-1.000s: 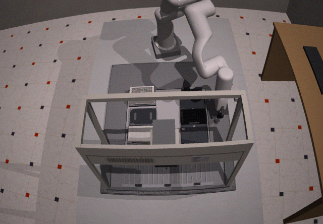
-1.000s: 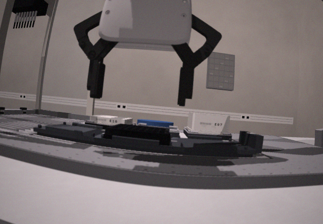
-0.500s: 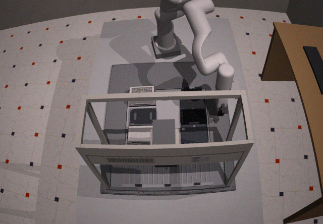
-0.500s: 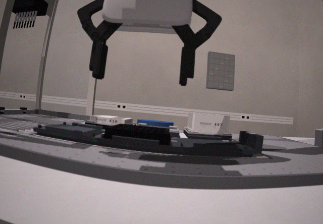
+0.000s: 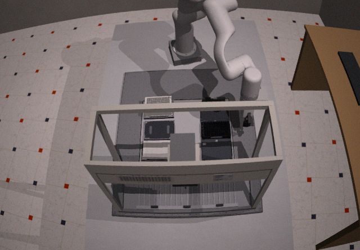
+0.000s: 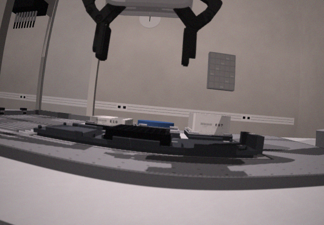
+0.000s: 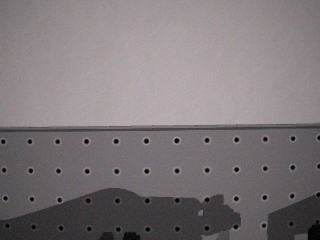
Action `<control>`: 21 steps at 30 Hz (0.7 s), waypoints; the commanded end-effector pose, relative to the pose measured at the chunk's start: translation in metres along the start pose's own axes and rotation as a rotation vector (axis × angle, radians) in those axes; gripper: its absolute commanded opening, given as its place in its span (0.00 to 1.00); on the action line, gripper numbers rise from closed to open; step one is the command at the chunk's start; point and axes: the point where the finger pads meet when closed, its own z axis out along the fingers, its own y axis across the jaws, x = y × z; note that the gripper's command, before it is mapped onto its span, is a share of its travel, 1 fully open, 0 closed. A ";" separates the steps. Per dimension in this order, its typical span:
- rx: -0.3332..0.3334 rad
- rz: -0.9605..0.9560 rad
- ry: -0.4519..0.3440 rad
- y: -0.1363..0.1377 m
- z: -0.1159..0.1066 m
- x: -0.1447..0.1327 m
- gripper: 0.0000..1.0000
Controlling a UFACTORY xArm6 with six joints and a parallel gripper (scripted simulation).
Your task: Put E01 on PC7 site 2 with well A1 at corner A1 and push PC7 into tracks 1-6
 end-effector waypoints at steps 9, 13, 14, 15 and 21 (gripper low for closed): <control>-0.005 0.000 0.003 0.001 -0.018 0.001 1.00; -0.005 0.000 0.003 0.001 -0.018 0.001 1.00; -0.005 0.000 0.003 0.001 -0.018 0.001 1.00; -0.005 0.000 0.003 0.001 -0.018 0.001 1.00; -0.004 0.167 0.003 -0.019 -0.018 -0.013 0.82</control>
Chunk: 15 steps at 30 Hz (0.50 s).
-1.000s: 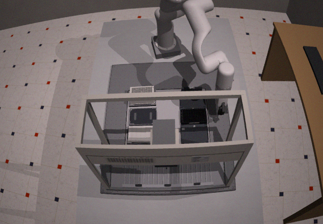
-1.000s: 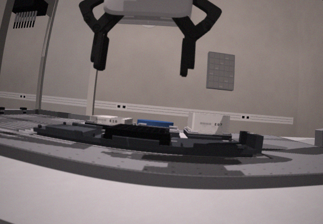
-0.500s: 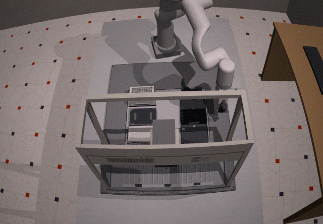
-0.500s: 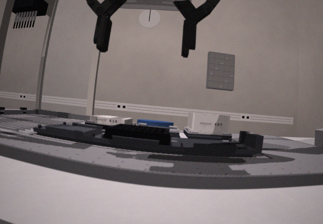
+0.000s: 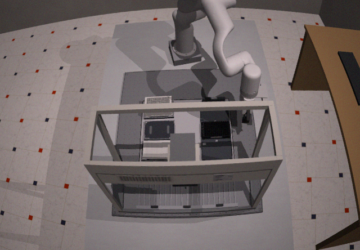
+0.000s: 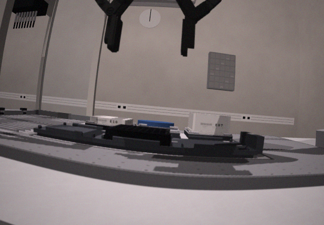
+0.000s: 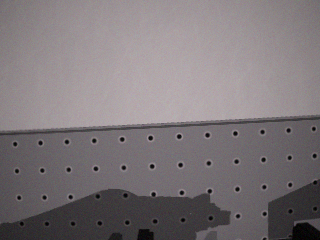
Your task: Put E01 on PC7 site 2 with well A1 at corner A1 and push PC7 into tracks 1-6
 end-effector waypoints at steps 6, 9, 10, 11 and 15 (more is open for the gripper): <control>-0.006 0.261 0.003 -0.031 -0.002 -0.022 0.82; -0.006 0.361 0.003 -0.043 -0.002 -0.031 0.82; -0.006 0.394 0.003 -0.047 -0.002 -0.034 0.82; -0.006 0.428 0.004 -0.051 -0.002 -0.036 0.82; -0.006 0.561 0.004 -0.067 -0.002 -0.048 0.82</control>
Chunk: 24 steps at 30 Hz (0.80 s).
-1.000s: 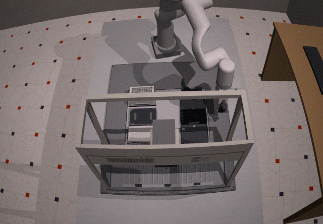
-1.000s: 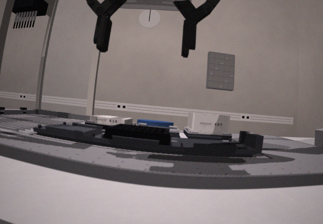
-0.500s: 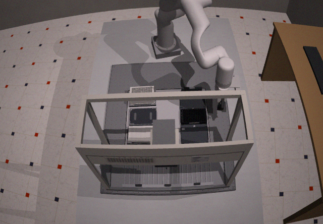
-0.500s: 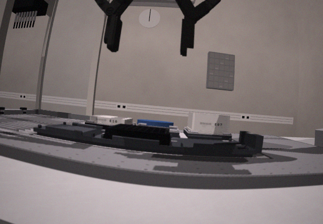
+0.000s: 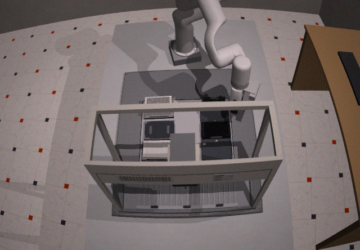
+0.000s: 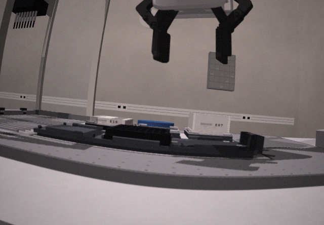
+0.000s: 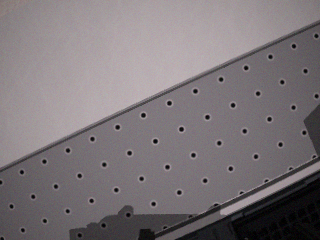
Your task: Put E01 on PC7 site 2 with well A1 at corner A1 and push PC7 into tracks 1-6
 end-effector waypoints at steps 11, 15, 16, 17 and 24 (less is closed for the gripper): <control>-0.023 0.479 0.014 -0.038 -0.002 -0.059 0.82; -0.022 0.612 0.015 -0.049 -0.001 -0.076 0.82; -0.022 0.645 0.015 -0.051 -0.001 -0.080 0.82; -0.022 0.679 0.016 -0.054 -0.001 -0.084 0.82; -0.020 0.879 0.018 -0.070 -0.001 -0.110 0.82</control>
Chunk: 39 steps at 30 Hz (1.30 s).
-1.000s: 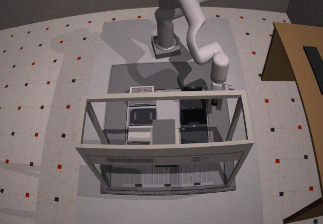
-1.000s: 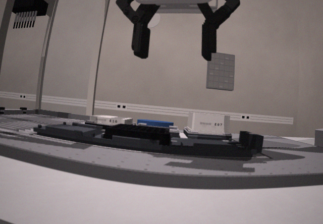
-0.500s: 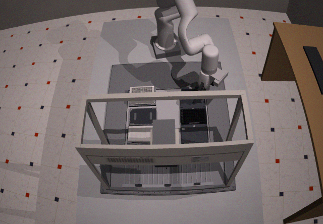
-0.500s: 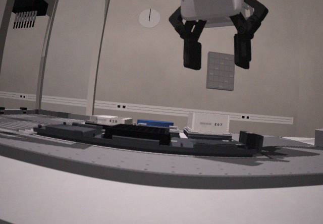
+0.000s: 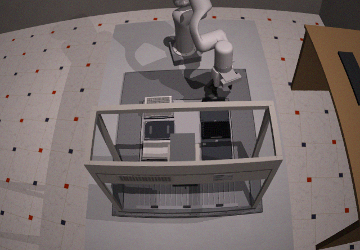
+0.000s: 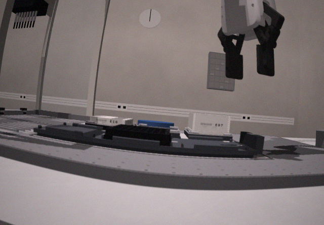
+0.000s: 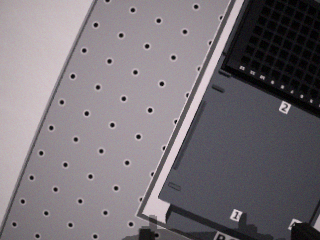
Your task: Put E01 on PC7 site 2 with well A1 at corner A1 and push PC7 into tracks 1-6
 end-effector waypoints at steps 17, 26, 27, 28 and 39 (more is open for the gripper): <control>-0.018 0.427 0.028 0.009 -0.003 -0.057 0.82; -0.018 0.427 0.028 0.009 -0.003 -0.057 0.82; -0.018 0.427 0.028 0.009 -0.003 -0.057 0.82; -0.018 0.427 0.028 0.009 -0.003 -0.057 0.82; -0.019 0.427 0.028 0.009 0.012 -0.057 0.82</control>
